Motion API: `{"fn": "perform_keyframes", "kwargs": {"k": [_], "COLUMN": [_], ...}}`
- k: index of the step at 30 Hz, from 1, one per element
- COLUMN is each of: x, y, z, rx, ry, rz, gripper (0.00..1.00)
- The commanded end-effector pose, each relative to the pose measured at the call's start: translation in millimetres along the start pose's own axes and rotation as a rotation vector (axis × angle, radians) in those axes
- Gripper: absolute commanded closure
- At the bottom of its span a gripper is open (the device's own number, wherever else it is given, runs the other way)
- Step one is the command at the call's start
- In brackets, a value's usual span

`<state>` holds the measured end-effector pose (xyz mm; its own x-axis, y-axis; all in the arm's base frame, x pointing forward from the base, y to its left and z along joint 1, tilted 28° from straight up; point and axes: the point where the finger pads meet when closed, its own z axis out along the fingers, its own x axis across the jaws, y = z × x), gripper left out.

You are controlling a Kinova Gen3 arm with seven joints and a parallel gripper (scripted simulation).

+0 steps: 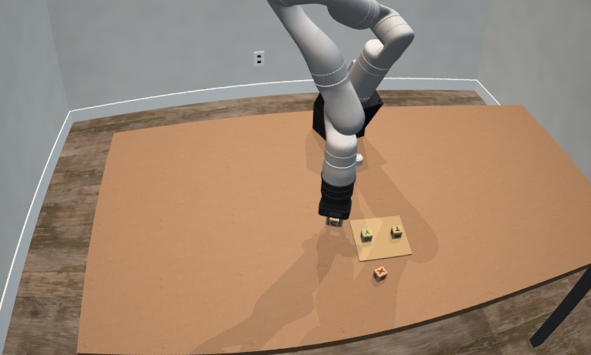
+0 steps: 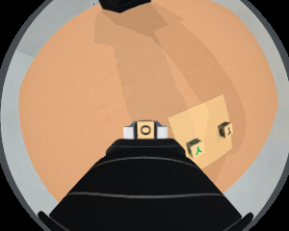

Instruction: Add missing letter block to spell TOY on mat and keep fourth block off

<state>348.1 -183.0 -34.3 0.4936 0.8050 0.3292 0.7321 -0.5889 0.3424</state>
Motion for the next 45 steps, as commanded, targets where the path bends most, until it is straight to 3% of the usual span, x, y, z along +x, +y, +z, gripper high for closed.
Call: {"fn": "perform_keyframes", "kwargs": {"k": [1,23,32,45], "x": [-0.2,-0.2,-0.2,-0.2], "y": [0.3,0.3,0.3,0.3], "z": [-0.3,-0.4,-8.6,-58.8], "rx": [-0.001,-0.001,-0.001,-0.001], "ry": [-0.001,-0.001,-0.001,-0.001], "rz": [0.000,0.000,0.000,0.000], "gripper": [0.51,0.51,0.51,0.51]}}
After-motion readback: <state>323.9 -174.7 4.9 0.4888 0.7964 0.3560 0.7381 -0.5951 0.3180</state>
